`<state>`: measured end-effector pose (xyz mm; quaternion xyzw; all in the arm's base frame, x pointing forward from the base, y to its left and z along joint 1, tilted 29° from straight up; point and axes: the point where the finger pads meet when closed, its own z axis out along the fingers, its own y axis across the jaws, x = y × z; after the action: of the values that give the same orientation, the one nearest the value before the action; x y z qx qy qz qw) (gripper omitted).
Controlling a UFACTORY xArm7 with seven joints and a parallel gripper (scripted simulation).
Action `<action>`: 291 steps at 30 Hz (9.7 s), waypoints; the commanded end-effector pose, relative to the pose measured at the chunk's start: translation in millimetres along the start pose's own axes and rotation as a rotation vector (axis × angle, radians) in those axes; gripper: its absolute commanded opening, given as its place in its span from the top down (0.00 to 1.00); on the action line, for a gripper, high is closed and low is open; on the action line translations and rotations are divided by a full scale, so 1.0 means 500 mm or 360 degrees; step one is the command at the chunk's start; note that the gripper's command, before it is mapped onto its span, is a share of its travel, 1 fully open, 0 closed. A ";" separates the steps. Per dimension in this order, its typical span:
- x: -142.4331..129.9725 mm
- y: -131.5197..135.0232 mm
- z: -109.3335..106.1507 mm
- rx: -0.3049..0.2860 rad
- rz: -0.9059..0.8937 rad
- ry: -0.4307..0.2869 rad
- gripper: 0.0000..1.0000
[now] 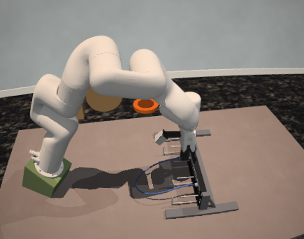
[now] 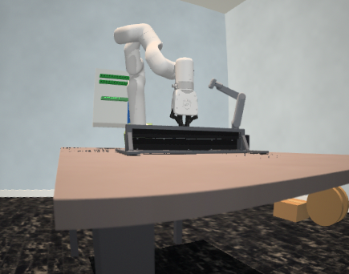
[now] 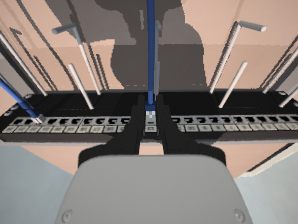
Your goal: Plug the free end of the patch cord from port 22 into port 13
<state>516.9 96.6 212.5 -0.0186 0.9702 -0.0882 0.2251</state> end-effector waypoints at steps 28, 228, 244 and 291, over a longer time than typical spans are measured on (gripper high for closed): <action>-0.005 0.001 -0.002 -0.0002 0.0000 -0.0005 1.00; -0.017 0.002 -0.153 -0.0003 -0.0001 -0.0004 0.62; -0.017 0.002 -0.163 -0.0003 -0.0001 -0.0004 1.00; -0.017 0.002 -0.163 -0.0003 -0.0001 -0.0005 1.00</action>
<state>488.4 110.2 286.4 -0.0187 0.9702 -0.0881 0.2250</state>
